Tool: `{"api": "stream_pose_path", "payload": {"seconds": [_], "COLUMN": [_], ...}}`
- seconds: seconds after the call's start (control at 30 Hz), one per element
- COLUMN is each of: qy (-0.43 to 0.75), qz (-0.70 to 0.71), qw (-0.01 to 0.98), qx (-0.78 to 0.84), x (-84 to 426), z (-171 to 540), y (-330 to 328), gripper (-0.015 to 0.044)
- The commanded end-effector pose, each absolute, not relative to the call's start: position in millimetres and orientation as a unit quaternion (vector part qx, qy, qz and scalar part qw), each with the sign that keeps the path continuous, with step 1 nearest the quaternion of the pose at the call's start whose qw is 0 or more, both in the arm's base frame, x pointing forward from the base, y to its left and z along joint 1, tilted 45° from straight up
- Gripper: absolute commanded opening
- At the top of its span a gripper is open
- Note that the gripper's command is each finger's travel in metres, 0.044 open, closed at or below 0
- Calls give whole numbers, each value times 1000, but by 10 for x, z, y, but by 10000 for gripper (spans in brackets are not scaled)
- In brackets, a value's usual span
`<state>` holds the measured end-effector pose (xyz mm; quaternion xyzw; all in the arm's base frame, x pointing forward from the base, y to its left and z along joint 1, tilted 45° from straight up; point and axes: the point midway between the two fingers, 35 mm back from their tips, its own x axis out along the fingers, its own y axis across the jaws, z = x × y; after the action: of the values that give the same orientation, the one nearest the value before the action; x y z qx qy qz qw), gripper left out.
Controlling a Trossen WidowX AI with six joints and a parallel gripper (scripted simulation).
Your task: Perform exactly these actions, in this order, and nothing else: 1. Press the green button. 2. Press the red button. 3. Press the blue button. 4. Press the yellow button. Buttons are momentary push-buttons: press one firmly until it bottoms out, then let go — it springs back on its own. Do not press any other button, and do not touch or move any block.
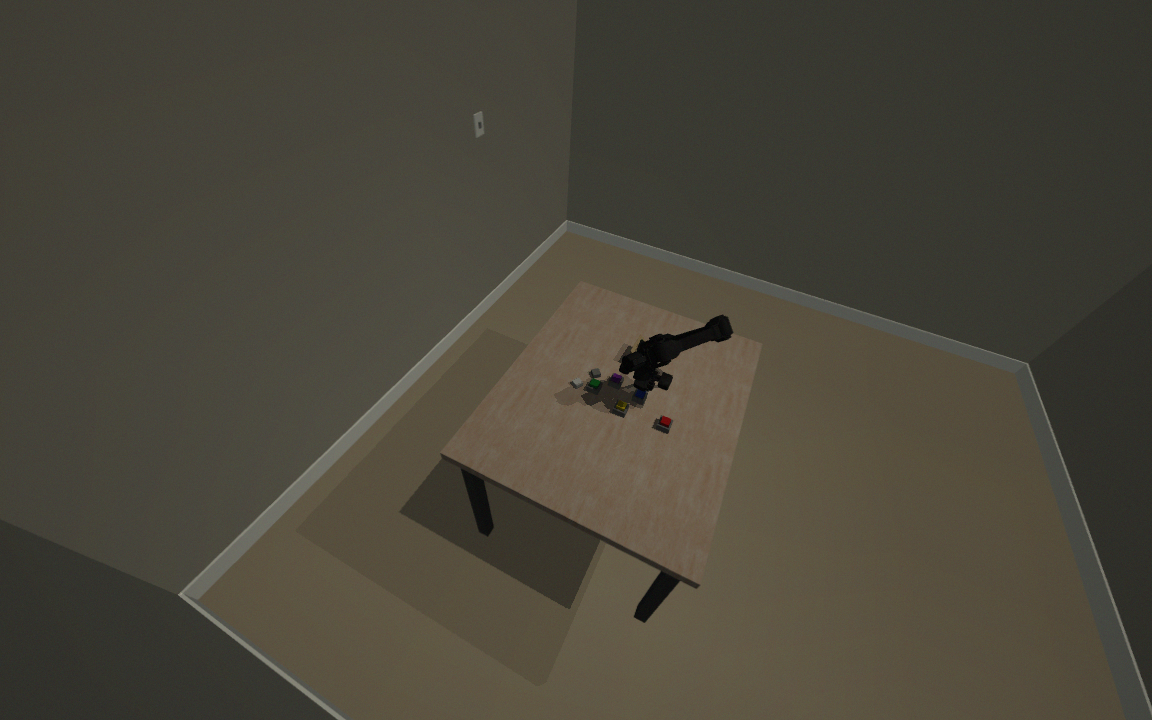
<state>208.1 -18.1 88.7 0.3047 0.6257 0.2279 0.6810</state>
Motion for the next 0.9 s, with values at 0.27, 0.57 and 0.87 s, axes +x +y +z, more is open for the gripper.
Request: {"api": "stream_pose_path", "payload": {"seconds": [0.27,0.57,0.87], "qy": [624,623,623], "qz": [228,228,228], "qw": [683,682,682], "qx": [305,306,306], "x": [2106,2118,2119], "z": [761,665,658], "y": [-47,53,61], "gripper": [20,20,20]}}
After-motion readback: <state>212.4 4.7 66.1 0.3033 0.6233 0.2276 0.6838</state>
